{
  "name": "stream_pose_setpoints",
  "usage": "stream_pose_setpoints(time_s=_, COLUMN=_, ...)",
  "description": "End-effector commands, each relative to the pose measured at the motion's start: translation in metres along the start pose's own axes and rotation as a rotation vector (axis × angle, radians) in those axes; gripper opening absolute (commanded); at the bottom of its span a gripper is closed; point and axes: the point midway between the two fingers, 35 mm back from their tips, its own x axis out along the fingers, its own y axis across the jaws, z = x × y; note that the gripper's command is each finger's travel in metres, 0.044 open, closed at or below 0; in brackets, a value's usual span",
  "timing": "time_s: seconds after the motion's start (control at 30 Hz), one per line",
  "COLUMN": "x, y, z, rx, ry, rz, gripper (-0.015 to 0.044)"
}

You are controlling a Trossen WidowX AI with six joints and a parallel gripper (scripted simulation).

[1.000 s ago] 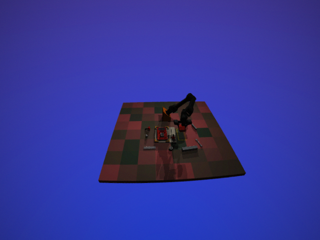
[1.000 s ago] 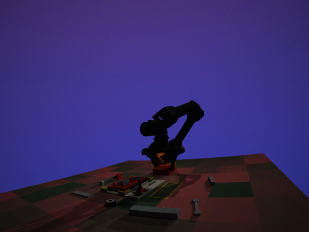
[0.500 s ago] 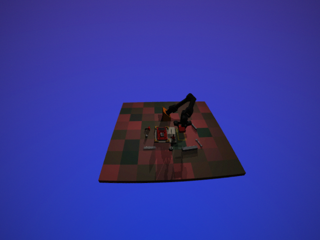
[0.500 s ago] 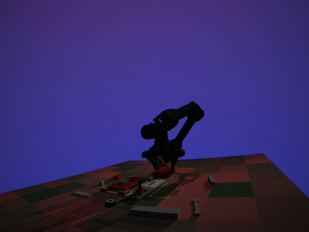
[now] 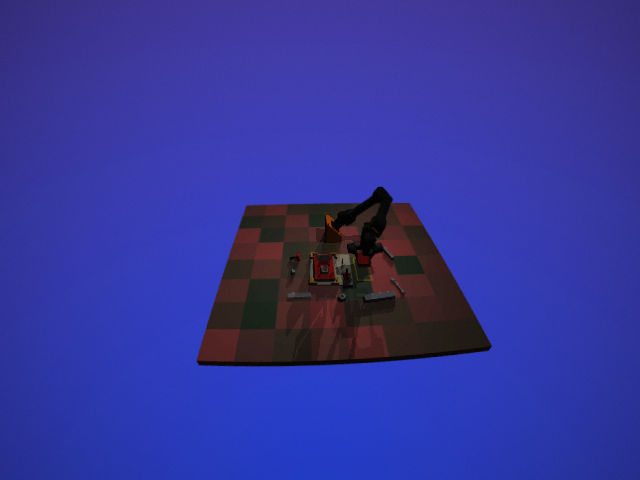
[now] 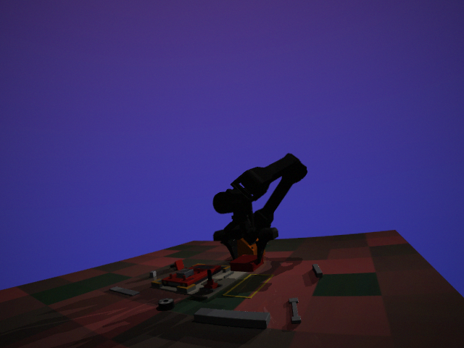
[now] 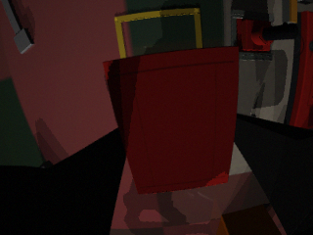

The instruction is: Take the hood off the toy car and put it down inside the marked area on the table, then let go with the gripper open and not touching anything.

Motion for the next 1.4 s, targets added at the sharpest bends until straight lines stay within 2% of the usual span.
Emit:
stream_pose_setpoints(time_s=0.0, x=0.004, y=0.001, z=-0.001, rx=0.004, ry=0.004, rz=0.005, gripper=0.0000)
stream_pose_setpoints(time_s=1.37, x=0.037, y=0.002, z=-0.004, rx=0.004, ry=0.004, rz=0.010, gripper=0.0000)
